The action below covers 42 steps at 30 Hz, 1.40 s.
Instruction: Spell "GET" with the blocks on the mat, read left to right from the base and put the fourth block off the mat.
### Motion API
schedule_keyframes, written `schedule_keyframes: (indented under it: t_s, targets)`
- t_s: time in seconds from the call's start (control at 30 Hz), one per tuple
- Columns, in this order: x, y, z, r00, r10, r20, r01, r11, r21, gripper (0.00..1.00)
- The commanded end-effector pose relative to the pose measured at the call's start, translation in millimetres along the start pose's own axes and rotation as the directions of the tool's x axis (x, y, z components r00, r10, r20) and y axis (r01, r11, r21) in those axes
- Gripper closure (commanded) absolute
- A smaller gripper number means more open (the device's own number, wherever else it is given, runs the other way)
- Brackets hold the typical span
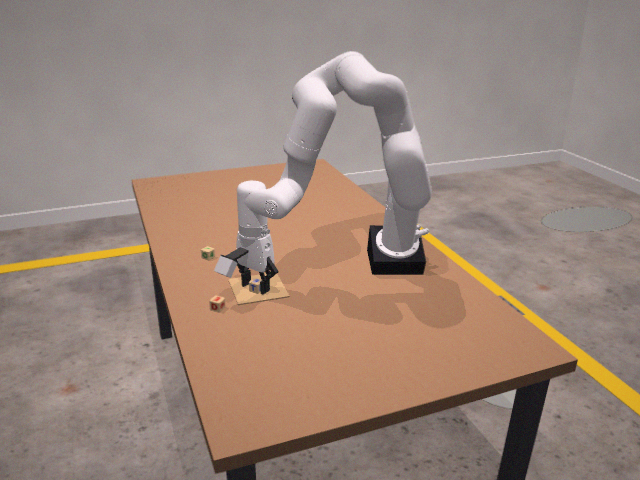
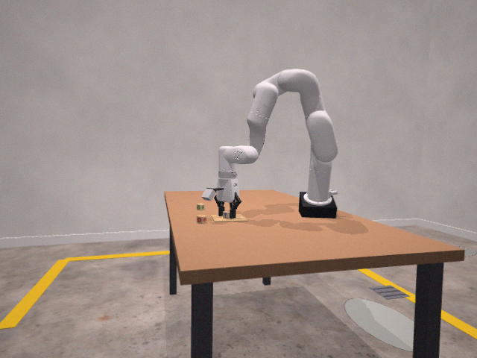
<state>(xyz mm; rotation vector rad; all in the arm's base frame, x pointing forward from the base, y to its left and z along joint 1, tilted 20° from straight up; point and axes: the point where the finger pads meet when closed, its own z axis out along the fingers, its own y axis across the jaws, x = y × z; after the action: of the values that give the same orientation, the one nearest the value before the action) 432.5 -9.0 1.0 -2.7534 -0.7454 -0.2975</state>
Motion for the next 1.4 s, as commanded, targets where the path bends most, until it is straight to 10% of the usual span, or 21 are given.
schedule_keyframes:
  t_s: [0.0, 0.23, 0.27, 0.8, 0.83, 1.37]
  targets:
    - [0.9, 1.3, -1.2, 1.0, 0.0, -0.002, 0.0, 1.0, -0.003, 0.31]
    - [0.9, 1.3, -1.2, 1.0, 0.0, -0.002, 0.0, 1.0, -0.003, 0.31]
    - [0.9, 1.3, -1.2, 1.0, 0.0, -0.002, 0.0, 1.0, -0.003, 0.53]
    - [0.9, 1.3, -1.2, 1.0, 0.0, -0.002, 0.0, 1.0, -0.003, 0.53]
    - [0.9, 1.3, -1.2, 1.0, 0.0, -0.002, 0.0, 1.0, -0.003, 0.73]
    - [0.9, 1.3, -1.2, 1.0, 0.0, -0.002, 0.0, 1.0, -0.003, 0.73]
